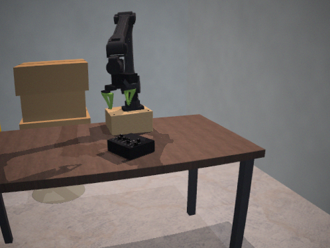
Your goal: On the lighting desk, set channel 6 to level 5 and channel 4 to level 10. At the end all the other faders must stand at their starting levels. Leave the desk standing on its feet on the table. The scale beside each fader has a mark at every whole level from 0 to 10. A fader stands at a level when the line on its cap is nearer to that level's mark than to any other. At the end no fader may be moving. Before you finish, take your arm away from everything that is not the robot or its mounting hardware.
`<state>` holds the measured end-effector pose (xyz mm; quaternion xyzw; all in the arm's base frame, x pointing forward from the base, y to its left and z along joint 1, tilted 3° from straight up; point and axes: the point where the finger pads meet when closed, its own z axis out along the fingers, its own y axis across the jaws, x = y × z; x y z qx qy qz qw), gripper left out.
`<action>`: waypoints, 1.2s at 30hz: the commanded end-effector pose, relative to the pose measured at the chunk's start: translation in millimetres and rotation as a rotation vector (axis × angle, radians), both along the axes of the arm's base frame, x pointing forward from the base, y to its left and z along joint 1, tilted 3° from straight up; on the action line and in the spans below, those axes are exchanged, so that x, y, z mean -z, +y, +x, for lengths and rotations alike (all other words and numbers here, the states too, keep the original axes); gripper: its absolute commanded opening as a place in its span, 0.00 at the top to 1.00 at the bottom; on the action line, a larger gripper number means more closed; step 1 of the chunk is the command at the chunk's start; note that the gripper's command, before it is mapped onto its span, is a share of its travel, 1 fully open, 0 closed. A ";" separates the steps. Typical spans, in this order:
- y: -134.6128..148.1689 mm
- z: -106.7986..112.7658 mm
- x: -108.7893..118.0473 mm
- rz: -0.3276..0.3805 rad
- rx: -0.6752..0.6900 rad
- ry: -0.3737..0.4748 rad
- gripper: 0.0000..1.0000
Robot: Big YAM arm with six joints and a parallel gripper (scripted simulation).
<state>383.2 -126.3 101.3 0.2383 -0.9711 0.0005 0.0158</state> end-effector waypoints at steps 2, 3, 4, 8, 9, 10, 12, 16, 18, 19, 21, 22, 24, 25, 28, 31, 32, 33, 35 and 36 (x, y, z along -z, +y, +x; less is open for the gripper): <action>-19.9 19.1 -32.6 0.016 -0.235 -0.052 0.00; -24.2 18.5 -34.5 0.023 -0.333 -0.057 0.00; -28.2 17.8 -36.8 0.026 -0.372 -0.059 0.00; -40.6 15.5 -44.4 0.041 -0.546 -0.067 0.00; -42.6 15.0 -45.7 0.044 -0.589 -0.070 0.00; -44.2 14.7 -46.6 0.047 -0.632 -0.075 0.00; -46.0 14.3 -47.8 0.051 -0.716 -0.086 0.00; -43.7 7.9 -41.3 0.067 -0.813 -0.091 0.00; -43.7 7.9 -41.3 0.067 -0.813 -0.091 0.00; -43.7 7.9 -41.3 0.067 -0.813 -0.091 0.00; -41.5 8.8 -41.3 0.068 -0.819 -0.091 0.00; -41.5 8.8 -41.3 0.068 -0.819 -0.091 0.00; -41.9 9.0 -41.2 0.066 -0.819 -0.091 0.00; -42.1 9.4 -41.3 0.064 -0.819 -0.092 0.00; -42.1 9.4 -41.2 0.064 -0.819 -0.092 0.00; -42.1 9.4 -41.2 0.064 -0.819 -0.092 0.00; -42.1 9.4 -41.2 0.064 -0.819 -0.092 0.00; -42.1 9.4 -41.2 0.064 -0.819 -0.092 0.00; -42.1 9.4 -41.2 0.064 -0.819 -0.092 0.00; -42.1 9.4 -41.2 0.064 -0.819 -0.092 0.00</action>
